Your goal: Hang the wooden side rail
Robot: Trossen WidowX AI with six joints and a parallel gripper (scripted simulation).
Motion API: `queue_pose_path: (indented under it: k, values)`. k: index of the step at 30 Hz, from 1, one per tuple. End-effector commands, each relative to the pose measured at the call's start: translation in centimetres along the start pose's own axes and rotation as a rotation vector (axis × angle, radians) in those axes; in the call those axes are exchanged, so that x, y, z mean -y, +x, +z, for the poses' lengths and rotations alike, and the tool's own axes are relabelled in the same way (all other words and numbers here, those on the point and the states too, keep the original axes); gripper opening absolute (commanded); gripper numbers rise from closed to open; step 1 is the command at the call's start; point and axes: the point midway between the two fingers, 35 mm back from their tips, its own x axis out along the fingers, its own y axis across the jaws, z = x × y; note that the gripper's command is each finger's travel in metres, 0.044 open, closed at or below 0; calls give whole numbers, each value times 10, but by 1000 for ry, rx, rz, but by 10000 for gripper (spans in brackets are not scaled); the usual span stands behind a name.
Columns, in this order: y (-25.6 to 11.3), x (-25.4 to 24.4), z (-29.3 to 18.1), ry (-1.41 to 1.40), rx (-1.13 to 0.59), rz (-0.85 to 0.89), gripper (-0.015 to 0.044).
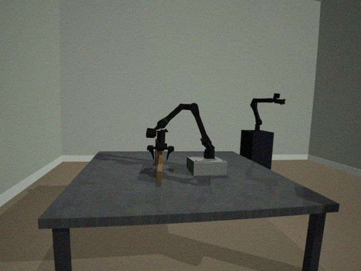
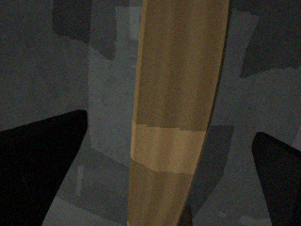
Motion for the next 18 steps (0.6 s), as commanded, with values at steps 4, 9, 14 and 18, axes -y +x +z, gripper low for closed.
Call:
queue_pose_path:
  k: [4, 9, 14, 18]
  values:
    - [15, -3, 1, -4, 5, 12, 440]
    - [23, -4, 1, -4, 5, 12, 440]
    - [28, -5, 1, -4, 5, 12, 440]
    - [28, -5, 1, -4, 5, 12, 414]
